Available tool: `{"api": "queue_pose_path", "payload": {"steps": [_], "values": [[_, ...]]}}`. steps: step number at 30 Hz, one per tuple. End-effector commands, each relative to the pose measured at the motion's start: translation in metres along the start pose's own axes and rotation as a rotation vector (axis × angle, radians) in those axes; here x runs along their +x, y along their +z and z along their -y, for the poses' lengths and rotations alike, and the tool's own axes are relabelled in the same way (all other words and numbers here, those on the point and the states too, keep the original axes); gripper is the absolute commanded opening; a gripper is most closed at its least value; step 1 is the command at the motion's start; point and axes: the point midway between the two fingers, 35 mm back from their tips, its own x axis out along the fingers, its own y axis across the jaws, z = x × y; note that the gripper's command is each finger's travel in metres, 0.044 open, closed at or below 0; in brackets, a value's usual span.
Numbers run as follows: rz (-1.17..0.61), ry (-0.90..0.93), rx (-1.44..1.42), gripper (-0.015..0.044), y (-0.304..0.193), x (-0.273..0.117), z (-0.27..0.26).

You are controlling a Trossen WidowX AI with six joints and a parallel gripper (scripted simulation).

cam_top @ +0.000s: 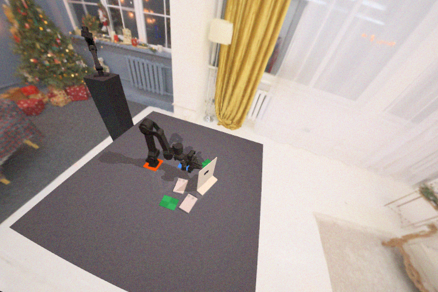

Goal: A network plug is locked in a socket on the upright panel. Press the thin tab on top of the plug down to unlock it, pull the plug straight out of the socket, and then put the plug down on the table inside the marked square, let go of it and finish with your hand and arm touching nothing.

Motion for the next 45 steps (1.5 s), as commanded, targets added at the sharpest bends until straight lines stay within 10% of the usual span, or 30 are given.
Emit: {"api": "queue_pose_path", "payload": {"steps": [1, 45], "values": [[-0.005, -0.001, -0.006, 0.0156, 0.001, 0.007, 0.001], [-0.005, 0.000, -0.006, 0.0000, 0.007, 0.021, 0.002]]}}
